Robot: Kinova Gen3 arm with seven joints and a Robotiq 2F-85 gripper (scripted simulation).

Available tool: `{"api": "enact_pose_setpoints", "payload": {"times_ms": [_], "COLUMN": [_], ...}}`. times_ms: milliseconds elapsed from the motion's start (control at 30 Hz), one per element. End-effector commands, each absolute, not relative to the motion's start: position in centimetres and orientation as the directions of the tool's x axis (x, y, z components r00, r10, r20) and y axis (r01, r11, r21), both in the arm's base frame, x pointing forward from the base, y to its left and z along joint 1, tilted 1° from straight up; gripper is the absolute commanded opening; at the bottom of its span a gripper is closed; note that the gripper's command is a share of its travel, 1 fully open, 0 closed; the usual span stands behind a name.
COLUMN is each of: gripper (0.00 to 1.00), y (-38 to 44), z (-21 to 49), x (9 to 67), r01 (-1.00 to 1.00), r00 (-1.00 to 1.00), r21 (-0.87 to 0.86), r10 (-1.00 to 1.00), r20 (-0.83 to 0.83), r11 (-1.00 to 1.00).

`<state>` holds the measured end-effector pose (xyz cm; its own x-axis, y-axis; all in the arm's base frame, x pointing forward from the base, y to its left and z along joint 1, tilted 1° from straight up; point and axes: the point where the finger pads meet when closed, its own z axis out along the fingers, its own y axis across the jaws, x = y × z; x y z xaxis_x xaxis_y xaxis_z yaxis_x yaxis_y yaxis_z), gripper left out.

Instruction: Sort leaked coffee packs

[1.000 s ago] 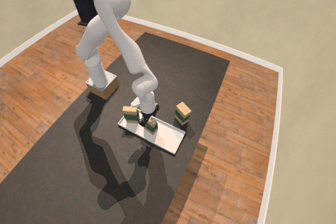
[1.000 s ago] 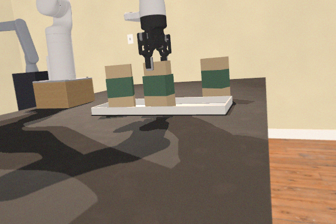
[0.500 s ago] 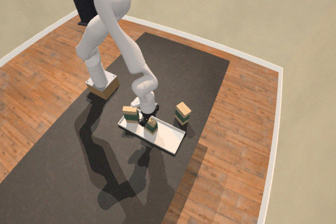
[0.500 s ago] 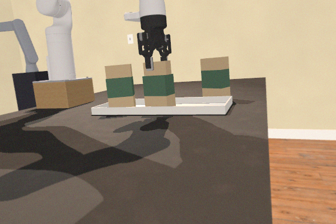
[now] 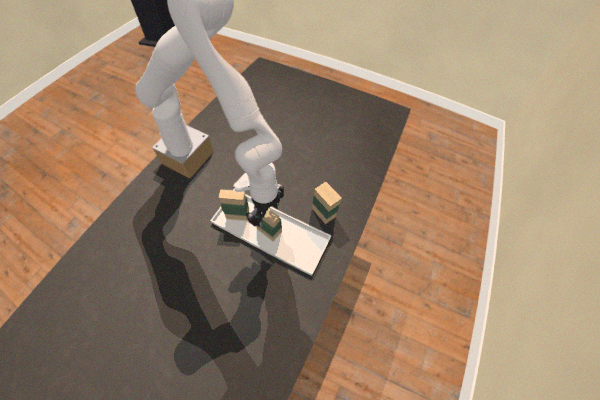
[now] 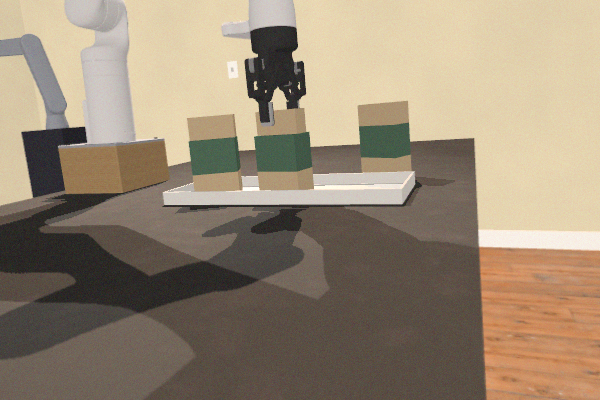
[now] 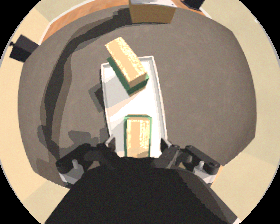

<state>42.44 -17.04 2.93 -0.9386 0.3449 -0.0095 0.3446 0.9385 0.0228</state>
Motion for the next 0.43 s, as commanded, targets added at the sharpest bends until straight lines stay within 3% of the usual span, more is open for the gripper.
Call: {"api": "enact_pose_setpoints", "payload": {"times_ms": [0, 400], "gripper": [0.83, 0.83], "y": [-17.1, -17.1], "z": [3.2, 6.8], "x": [42.5, 42.4], "r01": [0.345, 0.345], "r00": [-0.939, -0.939], "r21": [0.023, 0.023], "r10": [0.345, 0.345], "r20": [-0.012, -0.012], "r11": [0.938, 0.938]}}
